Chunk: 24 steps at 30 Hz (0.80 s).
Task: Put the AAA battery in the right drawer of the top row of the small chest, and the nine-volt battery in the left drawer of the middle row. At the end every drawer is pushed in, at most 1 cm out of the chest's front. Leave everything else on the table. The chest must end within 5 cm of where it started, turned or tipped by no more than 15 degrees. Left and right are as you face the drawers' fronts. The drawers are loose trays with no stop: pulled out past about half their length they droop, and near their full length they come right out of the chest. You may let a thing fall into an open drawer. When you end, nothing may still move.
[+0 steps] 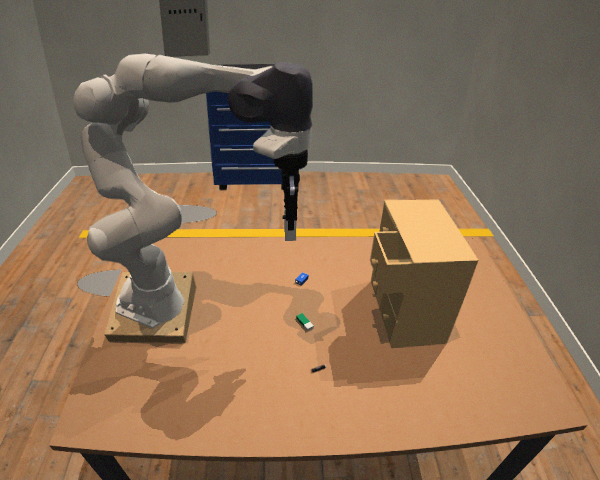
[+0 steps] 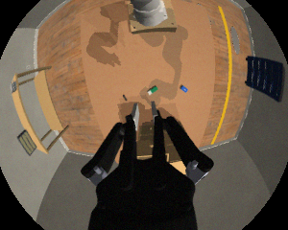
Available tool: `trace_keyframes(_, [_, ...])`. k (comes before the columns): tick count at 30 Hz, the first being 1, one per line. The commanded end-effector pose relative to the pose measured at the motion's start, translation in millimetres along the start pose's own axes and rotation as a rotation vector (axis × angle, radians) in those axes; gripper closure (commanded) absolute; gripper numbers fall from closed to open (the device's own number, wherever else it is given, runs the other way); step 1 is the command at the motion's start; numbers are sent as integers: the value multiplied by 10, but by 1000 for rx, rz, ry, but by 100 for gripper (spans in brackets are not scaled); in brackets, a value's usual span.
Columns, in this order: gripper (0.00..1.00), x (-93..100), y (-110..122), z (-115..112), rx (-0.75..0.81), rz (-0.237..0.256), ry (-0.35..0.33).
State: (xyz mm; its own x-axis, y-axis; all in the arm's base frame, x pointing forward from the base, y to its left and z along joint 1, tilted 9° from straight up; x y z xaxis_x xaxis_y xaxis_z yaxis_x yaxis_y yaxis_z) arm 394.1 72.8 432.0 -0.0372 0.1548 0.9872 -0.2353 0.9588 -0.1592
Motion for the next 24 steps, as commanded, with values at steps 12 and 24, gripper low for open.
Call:
trace_keyframes(12, [80, 1, -2, 8, -7, 2, 5])
trace_keyframes(24, [80, -33, -242, -73, 291, -12, -33])
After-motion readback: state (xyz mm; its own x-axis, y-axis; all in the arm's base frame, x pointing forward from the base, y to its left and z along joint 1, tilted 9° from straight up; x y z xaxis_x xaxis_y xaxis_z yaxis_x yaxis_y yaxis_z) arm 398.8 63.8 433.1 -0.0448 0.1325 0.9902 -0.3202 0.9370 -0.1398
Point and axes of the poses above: the point where the finger pads meet when closed, its own x axis back along the fingers, its own y axis across the jaws, z = x × y, the point moved 8 cm from there along x, back along the fingers, and after that the axes turned 1 degree about x, right-handed, at the moved point
